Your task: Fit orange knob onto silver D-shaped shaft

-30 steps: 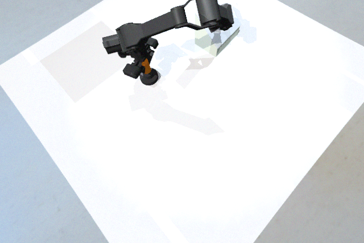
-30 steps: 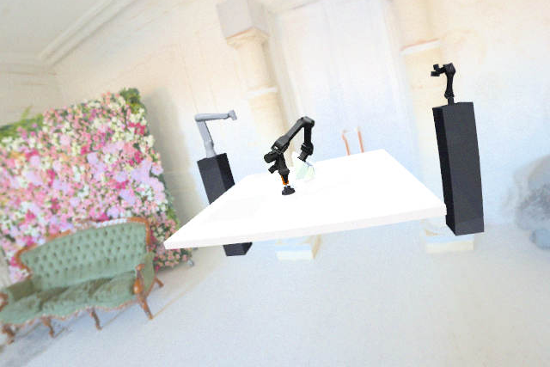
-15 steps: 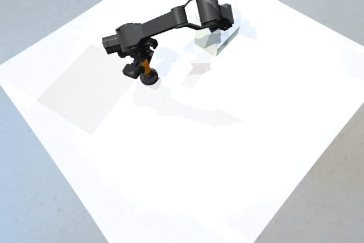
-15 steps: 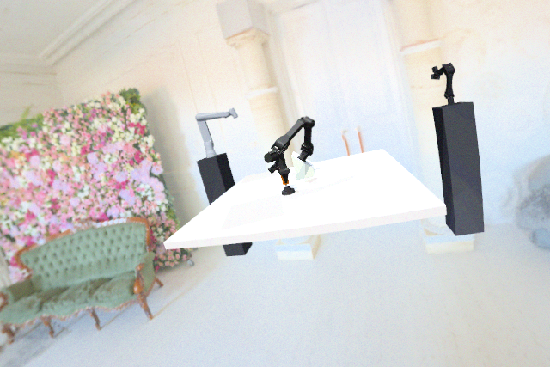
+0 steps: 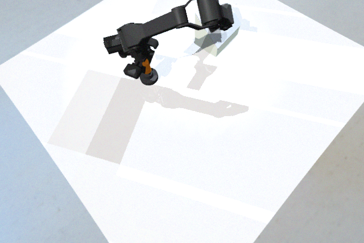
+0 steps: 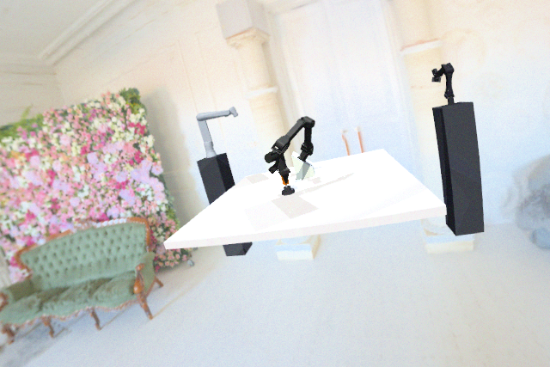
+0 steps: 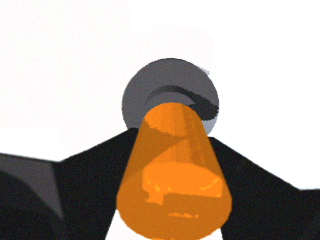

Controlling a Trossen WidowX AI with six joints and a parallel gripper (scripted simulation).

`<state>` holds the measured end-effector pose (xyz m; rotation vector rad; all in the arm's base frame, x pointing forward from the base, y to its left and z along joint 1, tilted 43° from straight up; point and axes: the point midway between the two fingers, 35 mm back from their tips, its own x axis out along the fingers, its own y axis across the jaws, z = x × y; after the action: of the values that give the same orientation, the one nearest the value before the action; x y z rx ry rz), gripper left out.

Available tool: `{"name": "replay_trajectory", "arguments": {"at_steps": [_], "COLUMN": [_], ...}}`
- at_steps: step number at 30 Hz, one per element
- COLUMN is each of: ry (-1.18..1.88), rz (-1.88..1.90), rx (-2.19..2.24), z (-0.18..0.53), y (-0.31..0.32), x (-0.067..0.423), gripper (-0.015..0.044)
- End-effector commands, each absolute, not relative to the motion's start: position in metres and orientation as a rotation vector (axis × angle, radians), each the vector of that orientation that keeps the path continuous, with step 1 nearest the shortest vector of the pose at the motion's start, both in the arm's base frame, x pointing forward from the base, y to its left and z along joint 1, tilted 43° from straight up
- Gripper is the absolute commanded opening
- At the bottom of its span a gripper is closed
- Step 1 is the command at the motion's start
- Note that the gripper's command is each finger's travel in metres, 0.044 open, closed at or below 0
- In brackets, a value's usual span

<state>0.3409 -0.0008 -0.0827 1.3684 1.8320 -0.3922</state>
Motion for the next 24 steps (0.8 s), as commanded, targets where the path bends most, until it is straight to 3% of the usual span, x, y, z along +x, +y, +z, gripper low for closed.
{"name": "replay_trajectory", "arguments": {"at_steps": [1, 24], "ry": [1.830, 1.815], "rz": [-0.388, -0.189], "rx": [1.375, 1.230], "z": [-0.0823, -0.0784], "y": [0.0001, -0.0033], "x": [0.3409, 0.3459], "gripper": [0.0000, 0.0000]}}
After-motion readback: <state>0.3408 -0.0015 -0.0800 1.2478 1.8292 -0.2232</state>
